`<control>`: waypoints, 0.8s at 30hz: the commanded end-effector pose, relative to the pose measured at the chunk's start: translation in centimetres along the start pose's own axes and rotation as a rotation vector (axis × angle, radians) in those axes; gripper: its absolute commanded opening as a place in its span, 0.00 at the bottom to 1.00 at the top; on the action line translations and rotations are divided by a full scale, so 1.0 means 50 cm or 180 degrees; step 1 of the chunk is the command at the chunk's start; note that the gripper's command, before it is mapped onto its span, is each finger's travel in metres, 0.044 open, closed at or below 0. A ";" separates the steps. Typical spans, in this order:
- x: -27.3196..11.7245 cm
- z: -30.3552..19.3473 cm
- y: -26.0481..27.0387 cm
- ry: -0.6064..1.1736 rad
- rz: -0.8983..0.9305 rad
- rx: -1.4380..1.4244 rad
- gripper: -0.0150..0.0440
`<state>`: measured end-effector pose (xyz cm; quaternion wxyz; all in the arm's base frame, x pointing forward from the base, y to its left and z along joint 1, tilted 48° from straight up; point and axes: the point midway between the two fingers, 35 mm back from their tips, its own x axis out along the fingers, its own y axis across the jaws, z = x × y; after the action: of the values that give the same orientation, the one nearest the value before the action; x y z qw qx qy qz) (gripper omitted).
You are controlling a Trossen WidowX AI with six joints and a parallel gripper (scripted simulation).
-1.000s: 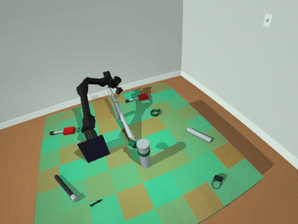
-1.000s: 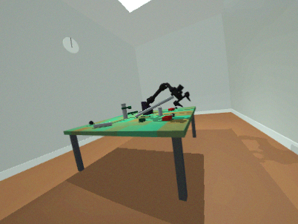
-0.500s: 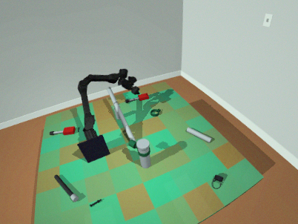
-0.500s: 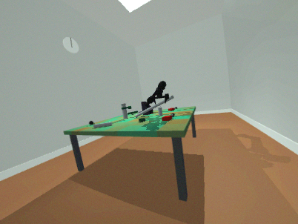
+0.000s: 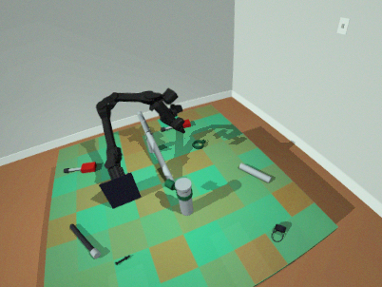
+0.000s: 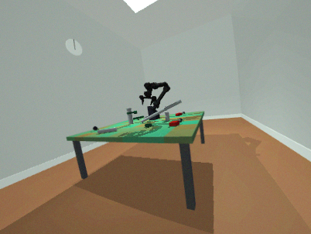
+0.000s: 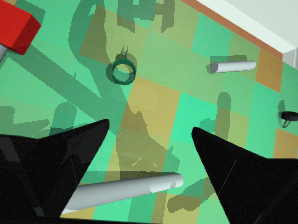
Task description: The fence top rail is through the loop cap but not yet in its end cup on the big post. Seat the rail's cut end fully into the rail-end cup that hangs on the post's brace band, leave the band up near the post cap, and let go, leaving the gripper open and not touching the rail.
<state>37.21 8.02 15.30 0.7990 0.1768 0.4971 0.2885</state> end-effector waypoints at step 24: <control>-0.157 -0.285 -0.249 -0.0102 0.0488 -0.0773 1.00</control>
<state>25.19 -5.25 8.73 0.7917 0.1970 0.4543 0.3578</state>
